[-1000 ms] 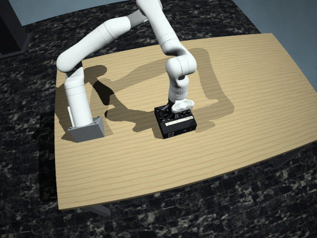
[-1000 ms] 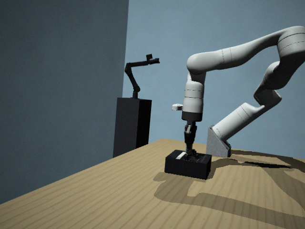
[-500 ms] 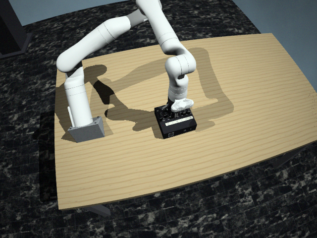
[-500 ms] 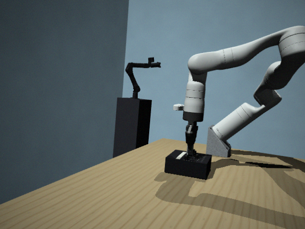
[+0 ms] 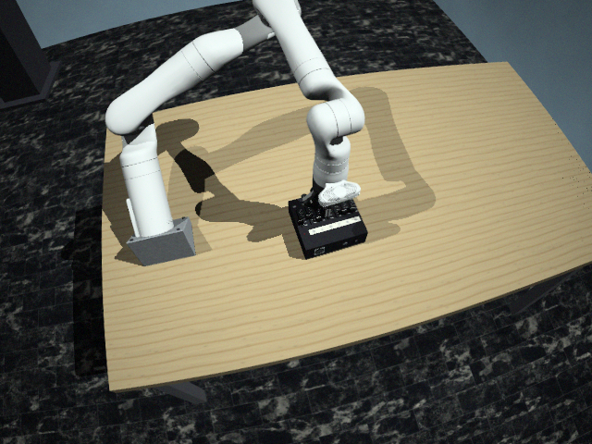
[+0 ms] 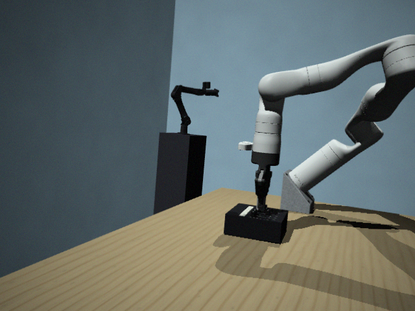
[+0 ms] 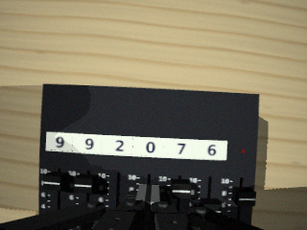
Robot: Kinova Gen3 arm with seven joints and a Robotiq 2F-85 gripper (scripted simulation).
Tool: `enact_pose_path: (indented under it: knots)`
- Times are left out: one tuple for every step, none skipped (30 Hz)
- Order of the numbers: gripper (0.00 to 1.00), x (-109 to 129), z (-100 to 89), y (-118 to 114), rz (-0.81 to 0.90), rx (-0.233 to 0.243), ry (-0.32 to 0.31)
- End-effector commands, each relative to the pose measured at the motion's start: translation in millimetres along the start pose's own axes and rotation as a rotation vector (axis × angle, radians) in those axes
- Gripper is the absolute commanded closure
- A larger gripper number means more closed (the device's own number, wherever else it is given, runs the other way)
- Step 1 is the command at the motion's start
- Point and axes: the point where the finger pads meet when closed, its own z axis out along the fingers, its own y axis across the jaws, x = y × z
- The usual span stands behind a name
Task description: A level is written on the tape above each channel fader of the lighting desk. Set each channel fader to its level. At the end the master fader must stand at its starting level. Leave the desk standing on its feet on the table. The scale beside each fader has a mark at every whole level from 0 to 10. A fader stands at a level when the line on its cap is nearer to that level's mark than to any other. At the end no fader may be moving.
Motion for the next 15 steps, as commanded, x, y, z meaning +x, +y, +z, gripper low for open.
enact_pose_path:
  knots:
    - [1.00,-2.1,-1.0,-0.8,-0.002,0.002,0.000]
    - [1.00,-2.8,-1.0,-0.8,-0.002,0.002,0.000]
    - [1.00,-3.4,-1.0,-0.8,-0.002,0.002,0.000]
    - [1.00,-4.0,-1.0,-0.8,-0.002,0.002,0.000]
    - [1.00,-4.6,-1.0,-0.8,-0.002,0.002,0.000]
    - [1.00,-5.2,-1.0,-0.8,-0.002,0.002,0.000]
    - [1.00,-5.8,-1.0,-0.8,-0.002,0.002,0.000]
    - [1.00,-6.4,-1.0,-0.8,-0.002,0.002,0.000]
    - [1.00,-7.0,-1.0,-0.8,-0.002,0.002,0.000]
    - [1.00,-7.6,-1.0,-0.8,-0.002,0.002,0.000]
    - [1.00,-8.2,-1.0,-0.8,-0.002,0.002,0.000]
    - [1.00,-8.7,-1.0,-0.8,-0.002,0.002,0.000]
    - [1.00,-9.2,-1.0,-0.8,-0.002,0.002,0.000]
    - [1.00,-9.2,-1.0,-0.8,-0.002,0.002,0.000]
    - [1.00,-9.2,-1.0,-0.8,-0.002,0.002,0.000]
